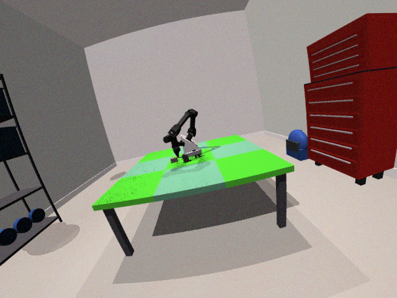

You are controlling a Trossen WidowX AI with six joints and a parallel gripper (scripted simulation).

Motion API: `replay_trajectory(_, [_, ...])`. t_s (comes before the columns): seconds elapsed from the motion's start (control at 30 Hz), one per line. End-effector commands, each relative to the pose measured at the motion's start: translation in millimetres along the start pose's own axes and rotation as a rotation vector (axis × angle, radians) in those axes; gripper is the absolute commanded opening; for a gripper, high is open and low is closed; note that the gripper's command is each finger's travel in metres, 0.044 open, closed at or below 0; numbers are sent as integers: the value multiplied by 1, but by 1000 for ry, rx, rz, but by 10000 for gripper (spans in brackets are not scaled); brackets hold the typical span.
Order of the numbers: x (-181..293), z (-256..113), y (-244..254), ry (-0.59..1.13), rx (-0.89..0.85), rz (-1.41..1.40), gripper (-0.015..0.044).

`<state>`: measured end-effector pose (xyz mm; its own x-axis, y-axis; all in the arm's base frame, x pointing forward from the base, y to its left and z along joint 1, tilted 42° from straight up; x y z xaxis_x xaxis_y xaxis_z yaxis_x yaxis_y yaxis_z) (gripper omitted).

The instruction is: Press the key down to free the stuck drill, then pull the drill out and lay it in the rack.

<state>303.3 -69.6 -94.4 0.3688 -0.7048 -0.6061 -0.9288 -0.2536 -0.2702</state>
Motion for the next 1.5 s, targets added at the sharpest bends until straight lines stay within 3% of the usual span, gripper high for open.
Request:
replay_trajectory(0.0, [-2, 7, 0, -3, -5, 6, 440])
replay_trajectory(1.03, [-15, 47, -1, -6, -4, 6, 440])
replay_trajectory(1.47, [-12, 45, -4, 2, -4, -6, 99])
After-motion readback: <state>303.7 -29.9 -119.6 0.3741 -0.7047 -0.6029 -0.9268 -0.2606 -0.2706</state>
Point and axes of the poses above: the point midway between the two fingers, 35 mm back from their tips, its own z axis out along the fingers, its own y axis across the jaws, x = y × z, the point moved 2 cm from there along -z, back along the fingers, and after that the axes turned 11 degrees about -z, right-handed, at the moved point
